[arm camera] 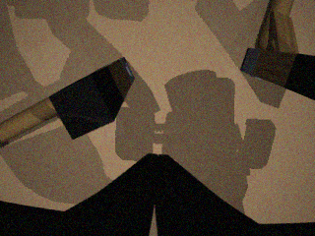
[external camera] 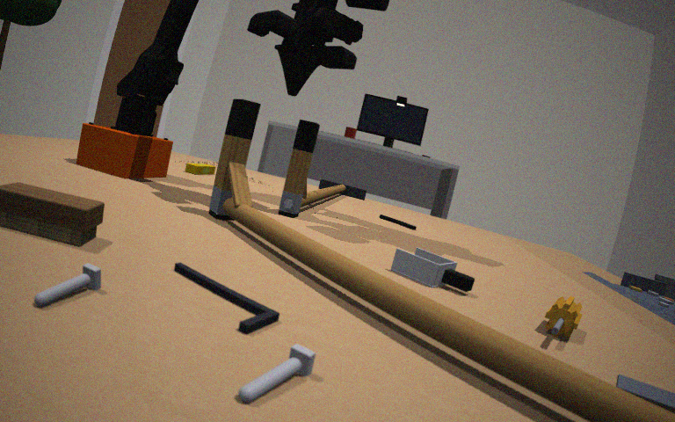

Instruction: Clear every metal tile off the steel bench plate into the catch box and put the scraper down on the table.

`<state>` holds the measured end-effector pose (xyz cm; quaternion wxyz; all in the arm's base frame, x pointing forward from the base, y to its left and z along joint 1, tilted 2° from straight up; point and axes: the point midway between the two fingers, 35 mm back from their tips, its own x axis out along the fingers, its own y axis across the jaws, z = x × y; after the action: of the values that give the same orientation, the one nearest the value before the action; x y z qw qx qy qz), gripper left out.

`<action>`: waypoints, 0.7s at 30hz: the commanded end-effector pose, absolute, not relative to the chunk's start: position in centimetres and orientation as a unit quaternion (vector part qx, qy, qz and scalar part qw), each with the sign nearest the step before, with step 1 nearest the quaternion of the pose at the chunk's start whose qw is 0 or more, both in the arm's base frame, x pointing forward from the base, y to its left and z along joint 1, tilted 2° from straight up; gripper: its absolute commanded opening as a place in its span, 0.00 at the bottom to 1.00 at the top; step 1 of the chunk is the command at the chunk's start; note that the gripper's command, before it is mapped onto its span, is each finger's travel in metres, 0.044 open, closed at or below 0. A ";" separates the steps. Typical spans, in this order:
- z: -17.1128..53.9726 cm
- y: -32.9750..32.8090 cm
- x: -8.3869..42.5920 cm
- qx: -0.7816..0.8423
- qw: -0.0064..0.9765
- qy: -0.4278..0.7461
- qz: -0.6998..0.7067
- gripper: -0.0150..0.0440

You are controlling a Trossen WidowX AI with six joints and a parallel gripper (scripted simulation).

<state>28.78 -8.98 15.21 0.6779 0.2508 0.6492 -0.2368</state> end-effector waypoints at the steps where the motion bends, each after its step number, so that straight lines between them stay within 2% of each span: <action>1: 15.4 -10.3 28.6 0.242 0.681 0.653 -0.226 0.25; 21: 15.7 -14.2 27.5 0.215 0.690 0.662 -0.198 0.25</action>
<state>27.53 -14.06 15.83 0.6890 0.2170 0.6611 -0.2029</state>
